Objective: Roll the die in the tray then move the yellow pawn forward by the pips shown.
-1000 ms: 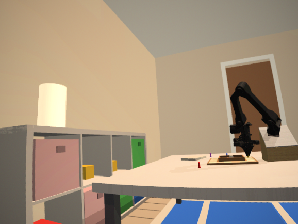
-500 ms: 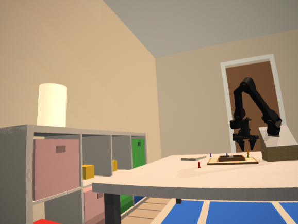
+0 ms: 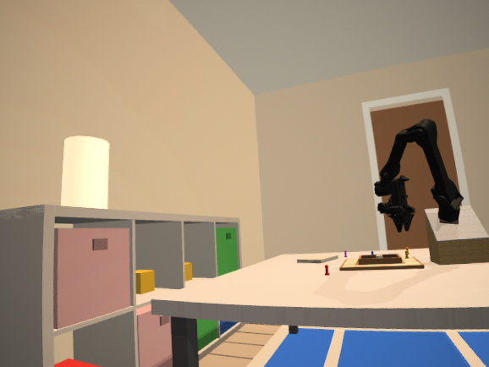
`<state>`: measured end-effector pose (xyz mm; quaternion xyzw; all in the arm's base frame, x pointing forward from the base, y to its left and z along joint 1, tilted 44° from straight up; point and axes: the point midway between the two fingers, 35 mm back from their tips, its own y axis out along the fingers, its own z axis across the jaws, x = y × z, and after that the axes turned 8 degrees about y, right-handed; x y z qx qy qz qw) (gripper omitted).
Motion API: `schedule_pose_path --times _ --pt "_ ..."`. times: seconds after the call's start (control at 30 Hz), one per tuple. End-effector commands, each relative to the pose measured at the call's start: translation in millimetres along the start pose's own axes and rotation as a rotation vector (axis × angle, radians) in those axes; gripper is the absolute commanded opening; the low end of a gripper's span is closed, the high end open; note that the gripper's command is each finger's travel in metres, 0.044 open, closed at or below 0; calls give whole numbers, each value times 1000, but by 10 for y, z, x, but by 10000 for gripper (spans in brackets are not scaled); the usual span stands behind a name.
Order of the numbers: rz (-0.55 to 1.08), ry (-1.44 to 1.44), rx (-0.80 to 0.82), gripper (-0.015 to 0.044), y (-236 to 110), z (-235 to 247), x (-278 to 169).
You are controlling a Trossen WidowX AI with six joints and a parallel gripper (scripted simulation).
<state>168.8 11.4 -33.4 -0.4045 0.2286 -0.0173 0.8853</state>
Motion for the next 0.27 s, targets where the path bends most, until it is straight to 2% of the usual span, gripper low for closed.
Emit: schedule_pose_path --times 0.0,0.17,0.2,0.23 --pt "-2 -422 2 440 -320 313 -185" --pt "-2 -422 2 440 -320 313 -185" --pt "1 -291 0 440 -225 212 -129" --pt "1 -291 0 440 -225 212 -129"
